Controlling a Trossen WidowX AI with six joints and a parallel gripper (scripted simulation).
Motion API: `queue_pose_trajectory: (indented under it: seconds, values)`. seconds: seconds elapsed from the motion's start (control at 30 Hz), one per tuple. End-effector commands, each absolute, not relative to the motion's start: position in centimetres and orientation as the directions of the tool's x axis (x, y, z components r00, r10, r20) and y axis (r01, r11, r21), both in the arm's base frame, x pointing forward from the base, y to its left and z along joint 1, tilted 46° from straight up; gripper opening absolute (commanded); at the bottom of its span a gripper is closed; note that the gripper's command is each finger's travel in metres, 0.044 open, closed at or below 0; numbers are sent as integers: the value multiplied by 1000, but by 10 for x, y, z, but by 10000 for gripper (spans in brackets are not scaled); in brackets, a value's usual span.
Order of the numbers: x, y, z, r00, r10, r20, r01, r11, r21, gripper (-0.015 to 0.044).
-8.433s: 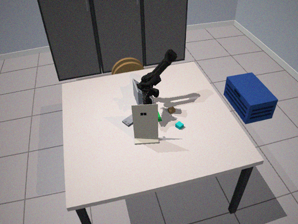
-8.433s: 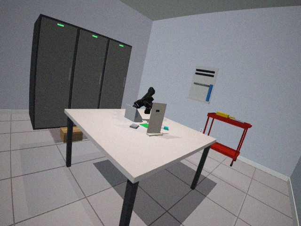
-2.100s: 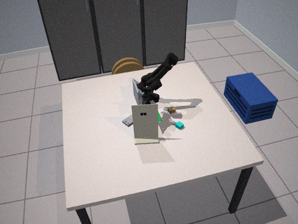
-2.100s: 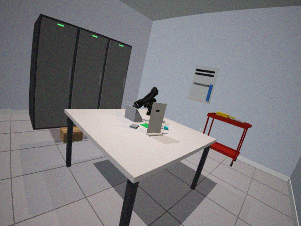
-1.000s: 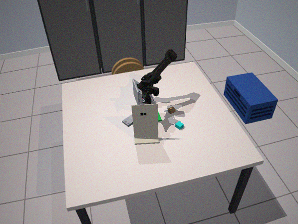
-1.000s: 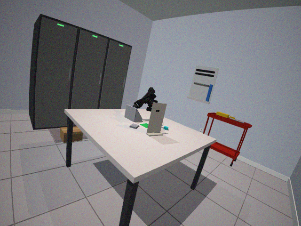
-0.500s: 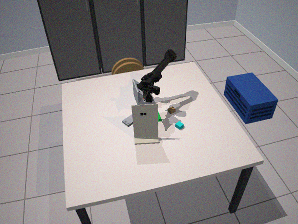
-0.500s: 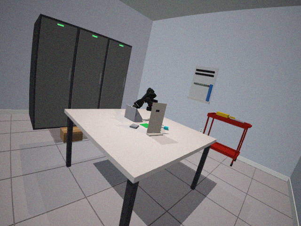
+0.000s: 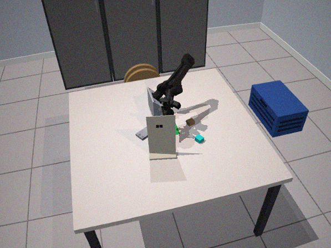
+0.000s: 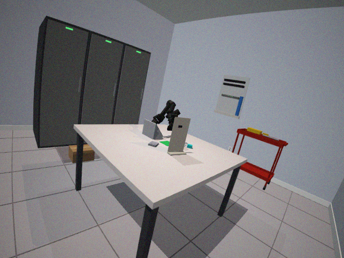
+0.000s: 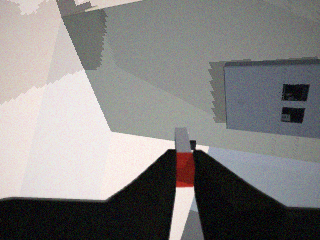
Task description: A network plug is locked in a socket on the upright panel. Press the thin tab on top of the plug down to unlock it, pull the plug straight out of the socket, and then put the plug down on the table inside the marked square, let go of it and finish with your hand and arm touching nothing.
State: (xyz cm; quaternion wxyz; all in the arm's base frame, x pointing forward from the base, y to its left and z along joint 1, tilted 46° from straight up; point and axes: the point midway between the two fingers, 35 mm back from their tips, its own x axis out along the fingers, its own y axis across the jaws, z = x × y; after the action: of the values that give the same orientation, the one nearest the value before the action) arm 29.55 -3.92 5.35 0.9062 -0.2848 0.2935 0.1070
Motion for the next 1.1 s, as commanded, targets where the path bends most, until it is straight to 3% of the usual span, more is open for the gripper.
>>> queue_pose_trajectory:
  seconds: [0.0,0.67,1.07]
  values:
    - [288,-20,48,762,97,-640,-427,818,-385,0]
    - [221,56,23,442,342,-829,-652,757,-36,0]
    - [220,63,17,428,347,-835,-657,753,-24,0]
